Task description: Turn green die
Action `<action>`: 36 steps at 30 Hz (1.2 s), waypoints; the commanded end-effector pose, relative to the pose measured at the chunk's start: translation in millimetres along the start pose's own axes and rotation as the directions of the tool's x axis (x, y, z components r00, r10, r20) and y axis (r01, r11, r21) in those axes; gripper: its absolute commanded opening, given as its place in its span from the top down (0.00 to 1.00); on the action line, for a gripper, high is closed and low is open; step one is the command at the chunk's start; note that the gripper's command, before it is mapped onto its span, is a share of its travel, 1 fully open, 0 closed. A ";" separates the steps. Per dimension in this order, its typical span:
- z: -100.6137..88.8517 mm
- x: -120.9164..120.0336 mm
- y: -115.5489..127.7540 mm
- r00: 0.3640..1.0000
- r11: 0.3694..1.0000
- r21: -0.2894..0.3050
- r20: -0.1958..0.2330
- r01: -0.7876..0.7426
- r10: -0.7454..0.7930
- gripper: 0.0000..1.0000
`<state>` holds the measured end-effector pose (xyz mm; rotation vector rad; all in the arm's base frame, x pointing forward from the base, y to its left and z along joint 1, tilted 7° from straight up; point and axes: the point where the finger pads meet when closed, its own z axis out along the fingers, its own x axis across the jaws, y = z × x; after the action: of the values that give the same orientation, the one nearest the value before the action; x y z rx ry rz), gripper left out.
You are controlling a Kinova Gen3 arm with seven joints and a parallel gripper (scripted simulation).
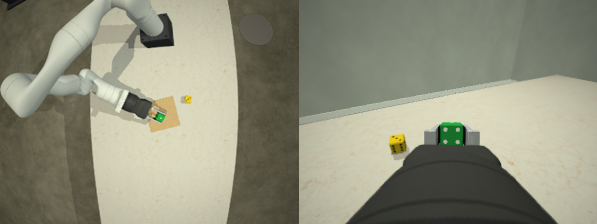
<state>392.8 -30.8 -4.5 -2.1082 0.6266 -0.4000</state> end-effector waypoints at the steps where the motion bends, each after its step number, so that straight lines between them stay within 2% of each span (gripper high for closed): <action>1: 0.7 -0.9 -3.2 1.000 1.000 0.014 0.002 0.008 -0.008 0.43; 15: 10.1 -0.7 14.0 1.000 1.000 0.014 0.002 0.008 -0.008 0.43; 28: 29.8 -0.3 49.7 1.000 1.000 0.014 0.002 0.008 -0.008 0.43; 36: 33.1 -0.3 55.8 1.000 1.000 0.014 0.002 0.008 -0.008 0.43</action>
<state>391.6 -37.0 -66.9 -2.1035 0.6145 -0.3994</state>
